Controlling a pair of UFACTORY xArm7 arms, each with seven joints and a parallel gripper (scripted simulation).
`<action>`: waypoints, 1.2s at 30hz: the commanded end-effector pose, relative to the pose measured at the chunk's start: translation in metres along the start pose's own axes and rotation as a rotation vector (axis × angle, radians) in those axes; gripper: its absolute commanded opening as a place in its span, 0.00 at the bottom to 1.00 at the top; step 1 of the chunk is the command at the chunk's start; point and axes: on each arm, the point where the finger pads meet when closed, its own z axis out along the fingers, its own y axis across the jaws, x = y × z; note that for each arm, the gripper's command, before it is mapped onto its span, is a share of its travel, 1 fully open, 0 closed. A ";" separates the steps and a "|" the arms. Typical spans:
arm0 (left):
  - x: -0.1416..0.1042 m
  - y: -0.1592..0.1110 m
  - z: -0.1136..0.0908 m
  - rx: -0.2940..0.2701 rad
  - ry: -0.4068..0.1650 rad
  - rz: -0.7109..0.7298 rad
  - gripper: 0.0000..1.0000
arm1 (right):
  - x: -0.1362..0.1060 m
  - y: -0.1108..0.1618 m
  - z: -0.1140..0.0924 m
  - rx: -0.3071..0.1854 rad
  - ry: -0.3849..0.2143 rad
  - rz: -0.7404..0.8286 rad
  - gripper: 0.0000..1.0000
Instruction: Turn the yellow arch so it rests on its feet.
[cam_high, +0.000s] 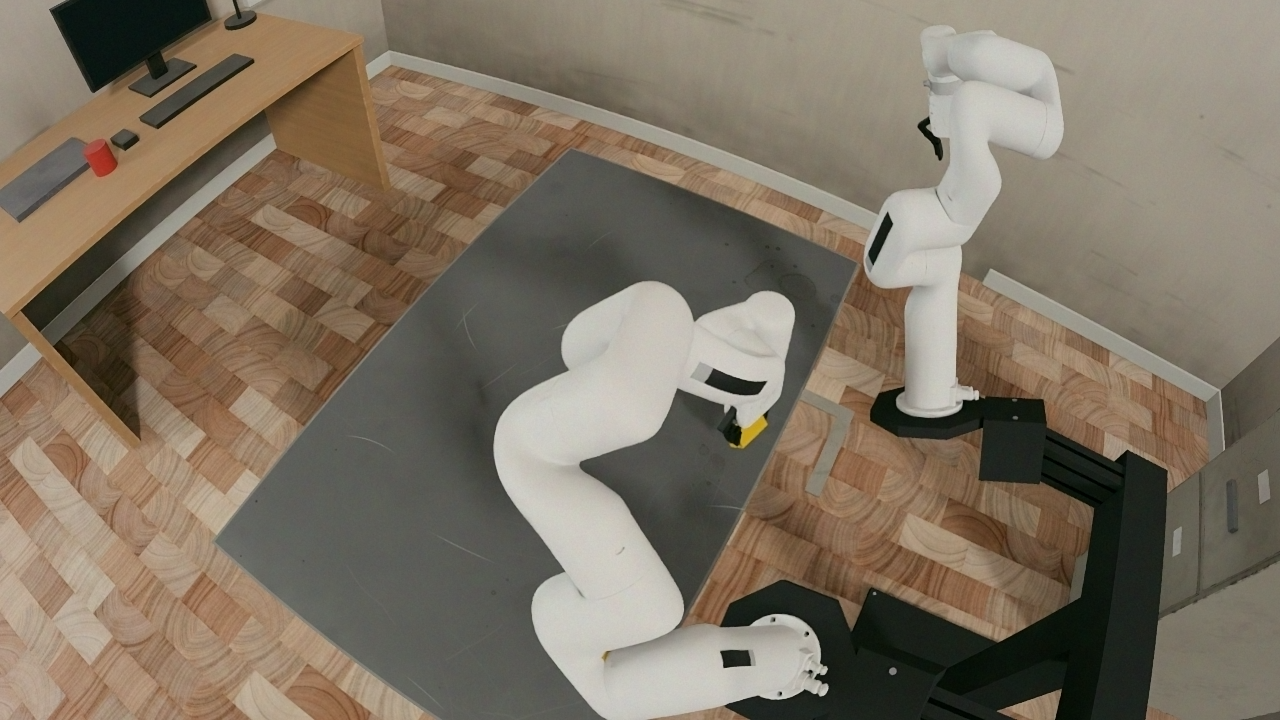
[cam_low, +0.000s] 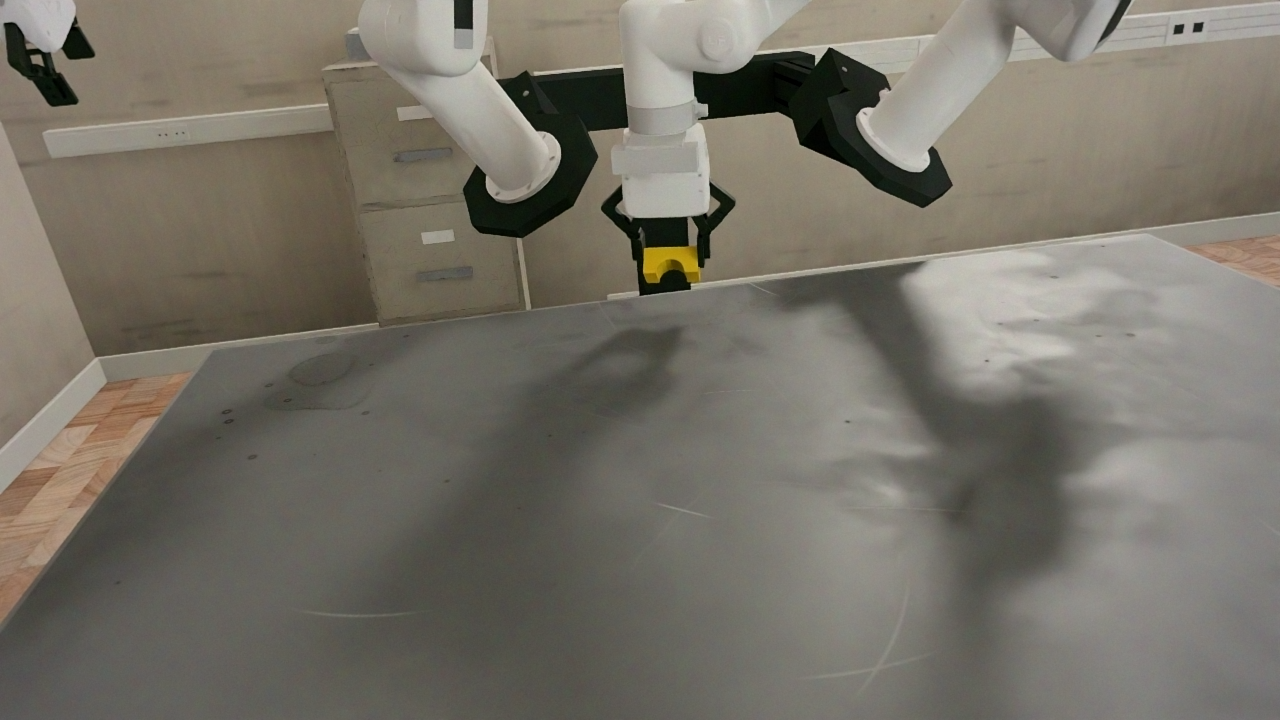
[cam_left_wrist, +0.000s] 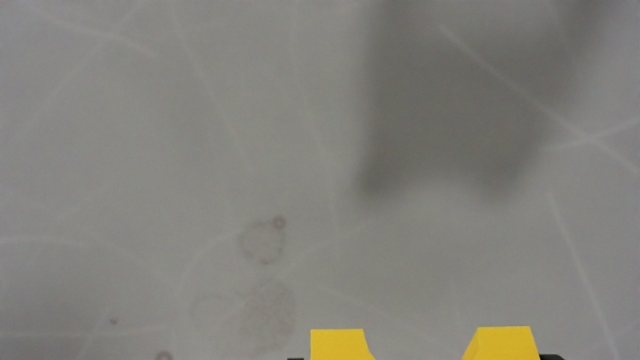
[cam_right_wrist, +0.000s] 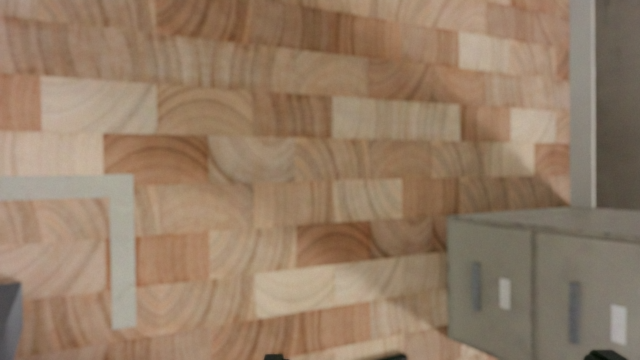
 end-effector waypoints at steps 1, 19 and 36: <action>0.002 0.001 -0.001 0.001 -0.121 0.001 0.72 | 0.001 0.001 -0.002 0.001 0.004 0.002 1.00; 0.006 0.002 -0.001 0.000 -0.301 0.000 0.72 | 0.001 0.001 -0.002 0.001 0.004 0.002 1.00; 0.008 0.002 -0.001 -0.007 -0.482 0.003 0.72 | 0.001 0.001 -0.002 0.001 0.004 0.002 1.00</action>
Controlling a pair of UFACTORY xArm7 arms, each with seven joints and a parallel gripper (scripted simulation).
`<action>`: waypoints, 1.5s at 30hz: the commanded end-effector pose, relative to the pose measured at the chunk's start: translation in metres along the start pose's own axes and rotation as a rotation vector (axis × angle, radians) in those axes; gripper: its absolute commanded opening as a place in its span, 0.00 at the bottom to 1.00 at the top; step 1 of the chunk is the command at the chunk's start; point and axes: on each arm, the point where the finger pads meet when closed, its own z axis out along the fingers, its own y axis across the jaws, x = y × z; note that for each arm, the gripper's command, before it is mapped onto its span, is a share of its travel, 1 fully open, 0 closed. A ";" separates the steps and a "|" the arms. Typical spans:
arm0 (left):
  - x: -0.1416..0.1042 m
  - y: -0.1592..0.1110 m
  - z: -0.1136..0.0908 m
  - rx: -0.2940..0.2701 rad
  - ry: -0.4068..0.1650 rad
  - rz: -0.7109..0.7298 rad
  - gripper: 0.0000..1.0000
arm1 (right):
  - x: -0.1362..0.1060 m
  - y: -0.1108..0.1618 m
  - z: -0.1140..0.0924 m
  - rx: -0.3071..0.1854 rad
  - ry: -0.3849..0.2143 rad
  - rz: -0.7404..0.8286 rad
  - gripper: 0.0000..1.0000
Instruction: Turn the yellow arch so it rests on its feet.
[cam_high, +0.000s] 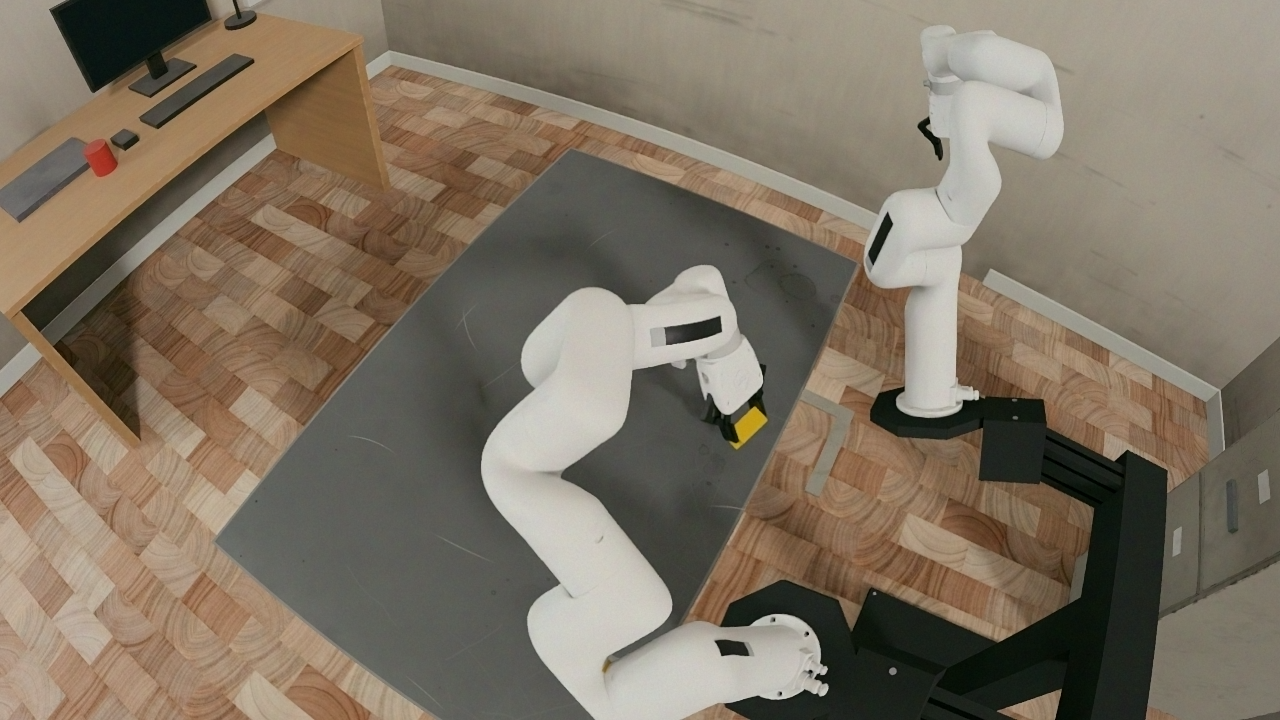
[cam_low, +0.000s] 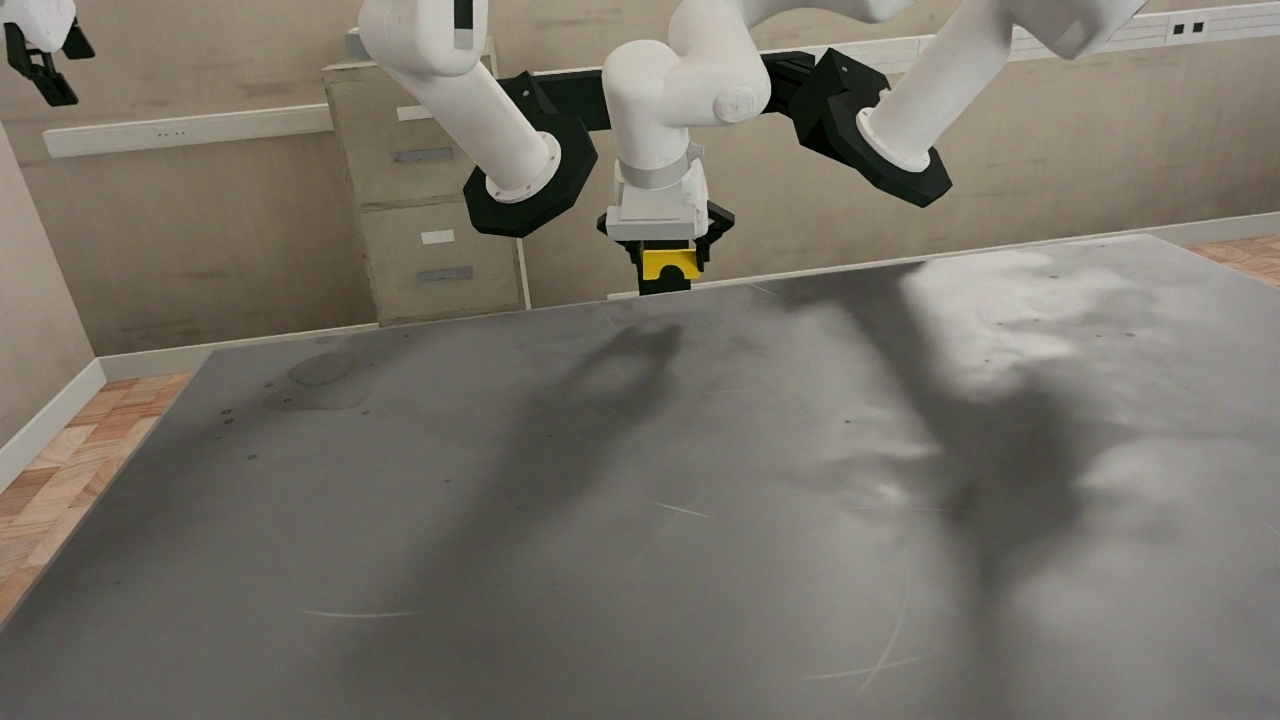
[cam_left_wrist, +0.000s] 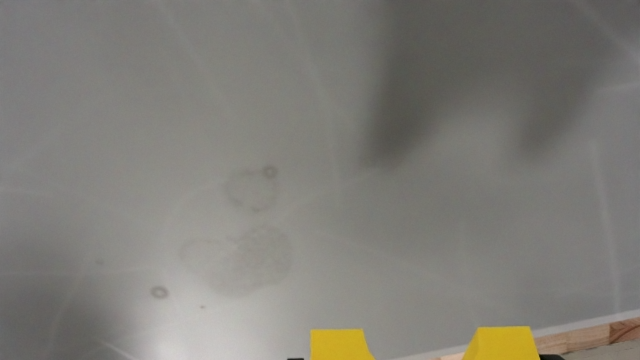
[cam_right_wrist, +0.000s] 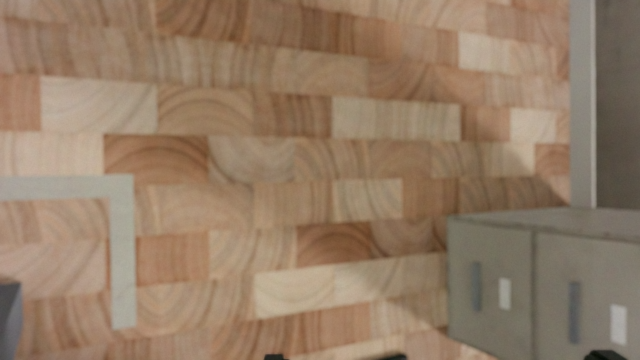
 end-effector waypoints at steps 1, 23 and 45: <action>0.000 0.001 -0.002 -0.002 -0.018 0.000 0.72 | 0.001 0.001 -0.002 0.001 0.004 0.002 1.00; 0.003 0.001 -0.001 -0.003 -0.191 0.001 0.72 | 0.001 0.001 -0.002 0.001 0.004 0.002 1.00; 0.018 0.001 0.023 -0.003 -0.191 0.001 0.72 | 0.001 0.001 -0.002 0.001 0.004 0.002 1.00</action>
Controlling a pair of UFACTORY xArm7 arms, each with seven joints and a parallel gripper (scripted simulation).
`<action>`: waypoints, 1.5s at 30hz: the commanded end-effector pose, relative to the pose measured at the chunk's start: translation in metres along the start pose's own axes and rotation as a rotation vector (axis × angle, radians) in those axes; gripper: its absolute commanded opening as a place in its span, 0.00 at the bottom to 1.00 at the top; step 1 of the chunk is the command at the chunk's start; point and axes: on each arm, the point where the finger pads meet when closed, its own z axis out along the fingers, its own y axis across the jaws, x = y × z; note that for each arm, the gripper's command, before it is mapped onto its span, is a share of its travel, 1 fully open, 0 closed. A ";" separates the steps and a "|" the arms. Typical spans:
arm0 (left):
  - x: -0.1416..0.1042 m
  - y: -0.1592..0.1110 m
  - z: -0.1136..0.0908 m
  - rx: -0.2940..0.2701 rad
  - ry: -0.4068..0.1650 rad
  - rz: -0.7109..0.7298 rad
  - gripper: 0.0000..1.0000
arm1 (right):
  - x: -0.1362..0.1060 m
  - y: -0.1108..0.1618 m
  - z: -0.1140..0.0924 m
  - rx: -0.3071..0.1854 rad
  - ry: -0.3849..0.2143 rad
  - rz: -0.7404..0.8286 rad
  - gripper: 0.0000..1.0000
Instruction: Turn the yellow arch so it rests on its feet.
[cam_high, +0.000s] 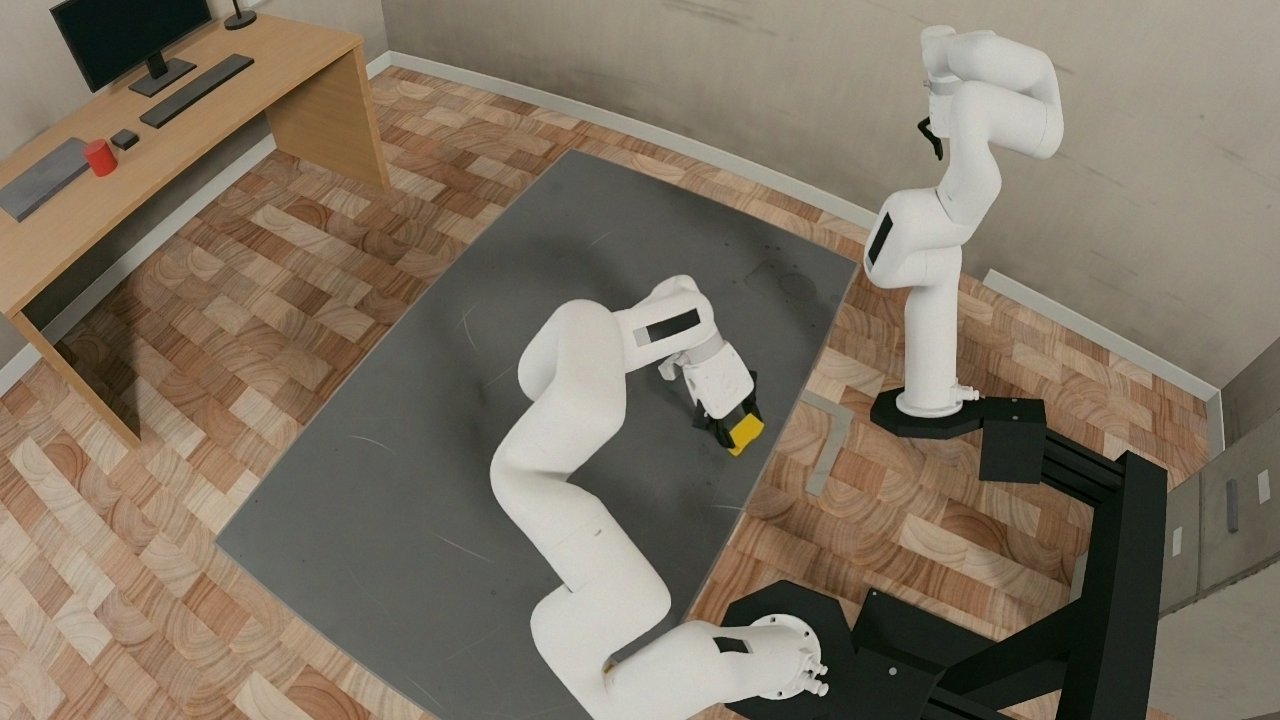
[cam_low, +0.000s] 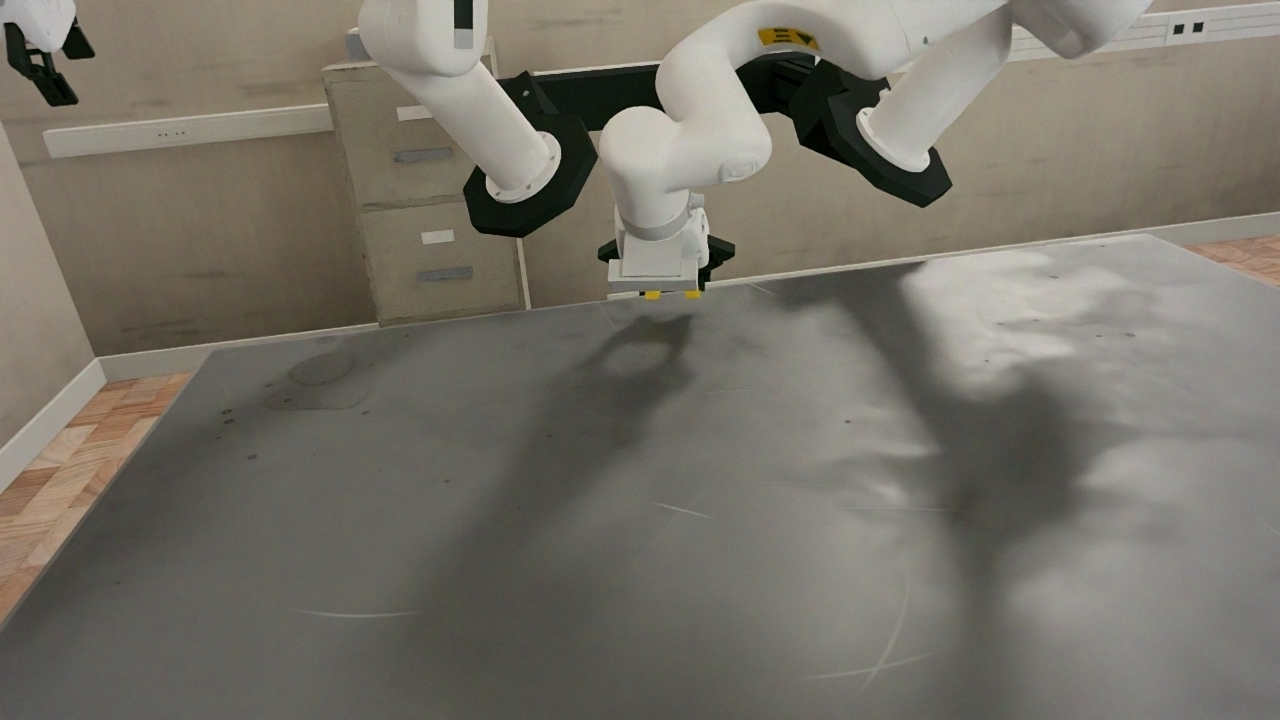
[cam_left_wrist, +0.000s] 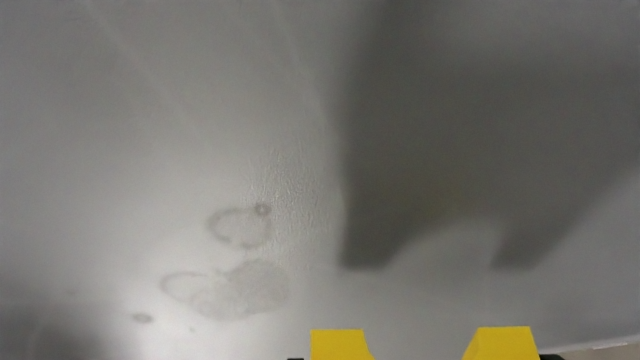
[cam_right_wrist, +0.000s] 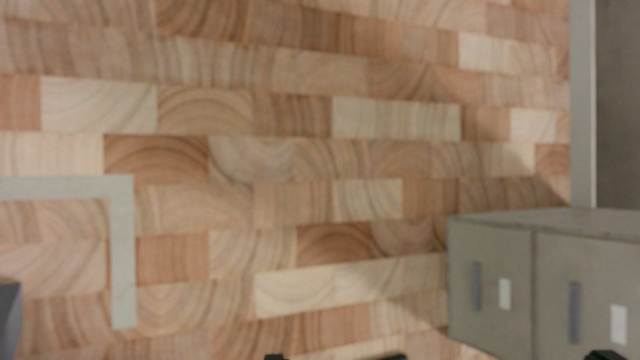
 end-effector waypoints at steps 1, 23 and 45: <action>0.003 0.002 0.002 -0.003 0.002 0.003 0.72 | 0.001 0.001 -0.002 0.001 0.004 0.002 1.00; 0.011 0.002 0.011 -0.003 0.002 0.003 0.72 | 0.001 0.001 -0.002 0.001 0.004 0.002 1.00; 0.011 0.002 0.011 -0.003 0.002 0.003 1.00 | 0.001 0.001 -0.002 0.001 0.004 0.002 1.00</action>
